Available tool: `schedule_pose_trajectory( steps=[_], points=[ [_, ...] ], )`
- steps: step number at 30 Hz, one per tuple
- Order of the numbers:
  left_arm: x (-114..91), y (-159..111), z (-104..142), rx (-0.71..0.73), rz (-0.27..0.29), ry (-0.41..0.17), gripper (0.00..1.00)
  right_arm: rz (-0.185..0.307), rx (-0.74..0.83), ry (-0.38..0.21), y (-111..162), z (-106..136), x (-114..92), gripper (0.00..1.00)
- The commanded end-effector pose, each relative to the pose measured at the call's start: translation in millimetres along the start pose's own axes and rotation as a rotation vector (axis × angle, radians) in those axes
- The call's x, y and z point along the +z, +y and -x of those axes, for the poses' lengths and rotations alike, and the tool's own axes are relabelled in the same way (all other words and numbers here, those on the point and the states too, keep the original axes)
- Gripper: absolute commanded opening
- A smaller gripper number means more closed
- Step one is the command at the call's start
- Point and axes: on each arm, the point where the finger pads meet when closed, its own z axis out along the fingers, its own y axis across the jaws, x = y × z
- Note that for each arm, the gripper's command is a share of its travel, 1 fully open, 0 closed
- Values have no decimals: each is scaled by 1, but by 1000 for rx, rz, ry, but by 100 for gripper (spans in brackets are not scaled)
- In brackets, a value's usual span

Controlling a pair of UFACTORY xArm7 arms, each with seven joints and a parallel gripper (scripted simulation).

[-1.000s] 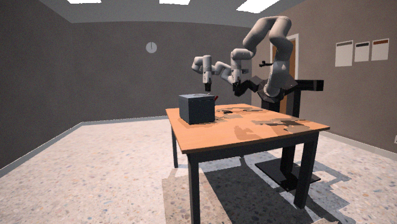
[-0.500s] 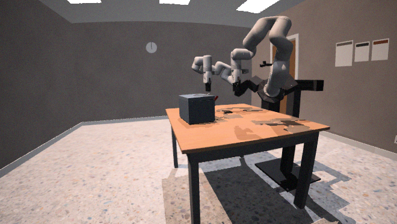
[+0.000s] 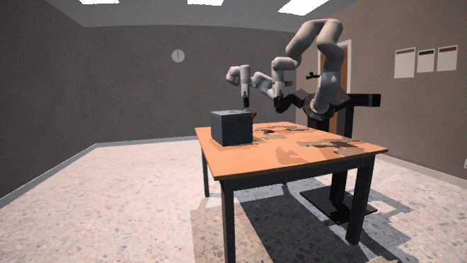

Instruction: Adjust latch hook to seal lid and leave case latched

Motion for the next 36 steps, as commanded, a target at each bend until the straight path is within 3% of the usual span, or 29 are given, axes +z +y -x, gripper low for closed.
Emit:
schedule_pose_trajectory(
  steps=[1, 14, 16, 17, 31, 33, 34, 36],
  points=[
    [-1, -1, 1, 0, -3, -3, 100, 16, 279, -9, -3, -6, -3, 41],
    [-1, -1, 1, 0, -3, -3, 100, 3, 834, 8, -18, -26, -2, 41],
    [-1, -1, 1, 0, -3, -3, 100, 3, 834, 8, -18, -26, -2, 41],
    [-1, -1, 1, 0, -3, -3, 100, 1, 964, 10, -19, -28, -2, 41],
    [-1, -1, 1, 0, -3, -3, 100, -17, 1555, 20, -32, -45, -2, 41],
    [-1, -1, 1, 0, -3, -3, 100, -17, 1555, 20, -32, -45, -2, 41],
    [-1, -1, 1, 0, -3, -3, 100, -18, 1687, 21, -33, -45, -2, 41],
    [-1, -1, 1, 0, -3, -3, 100, -20, 1753, 21, -34, -47, -2, 41]
  ],
)
